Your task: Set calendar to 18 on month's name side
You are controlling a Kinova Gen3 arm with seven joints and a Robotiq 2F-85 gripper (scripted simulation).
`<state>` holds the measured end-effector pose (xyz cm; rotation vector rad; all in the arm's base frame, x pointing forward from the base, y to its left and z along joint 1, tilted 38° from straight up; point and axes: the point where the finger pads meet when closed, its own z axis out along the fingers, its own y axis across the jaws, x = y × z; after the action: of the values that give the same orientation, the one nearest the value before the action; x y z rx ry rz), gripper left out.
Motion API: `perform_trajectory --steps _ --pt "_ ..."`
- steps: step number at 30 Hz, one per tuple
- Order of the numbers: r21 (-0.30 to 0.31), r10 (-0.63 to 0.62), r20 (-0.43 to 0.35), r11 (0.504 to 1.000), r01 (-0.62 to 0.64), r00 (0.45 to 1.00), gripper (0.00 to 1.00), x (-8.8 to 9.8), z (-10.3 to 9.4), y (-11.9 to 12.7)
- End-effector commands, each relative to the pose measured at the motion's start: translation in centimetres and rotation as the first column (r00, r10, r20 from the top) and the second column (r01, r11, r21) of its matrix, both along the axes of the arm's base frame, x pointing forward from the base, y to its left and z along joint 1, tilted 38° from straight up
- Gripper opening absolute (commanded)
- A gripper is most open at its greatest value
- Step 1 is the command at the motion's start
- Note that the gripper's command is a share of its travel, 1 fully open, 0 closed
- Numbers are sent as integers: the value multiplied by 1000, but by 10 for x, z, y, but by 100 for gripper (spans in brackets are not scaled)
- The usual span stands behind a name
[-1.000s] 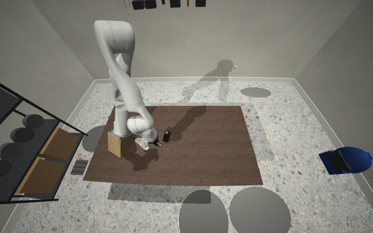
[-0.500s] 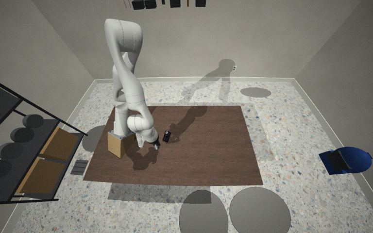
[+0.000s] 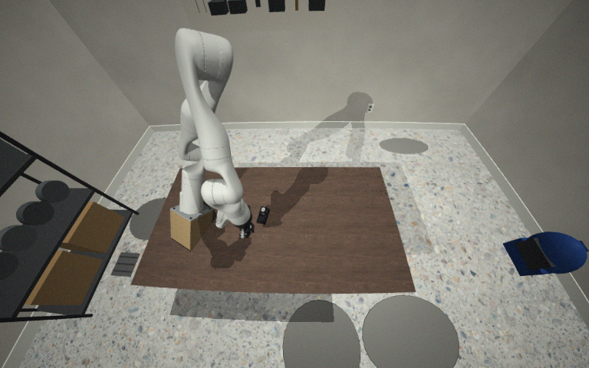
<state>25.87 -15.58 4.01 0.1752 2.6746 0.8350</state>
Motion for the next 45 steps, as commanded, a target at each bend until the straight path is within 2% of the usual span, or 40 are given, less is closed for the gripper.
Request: perform_trajectory --steps 1,19,45 --pt "6 -28 -22 1000 29 999 28 2 1 -1" --pt "46 -179 -114 982 185 977 28 5 2 -6" --pt "50 -194 -123 978 202 973 28 5 2 -7"
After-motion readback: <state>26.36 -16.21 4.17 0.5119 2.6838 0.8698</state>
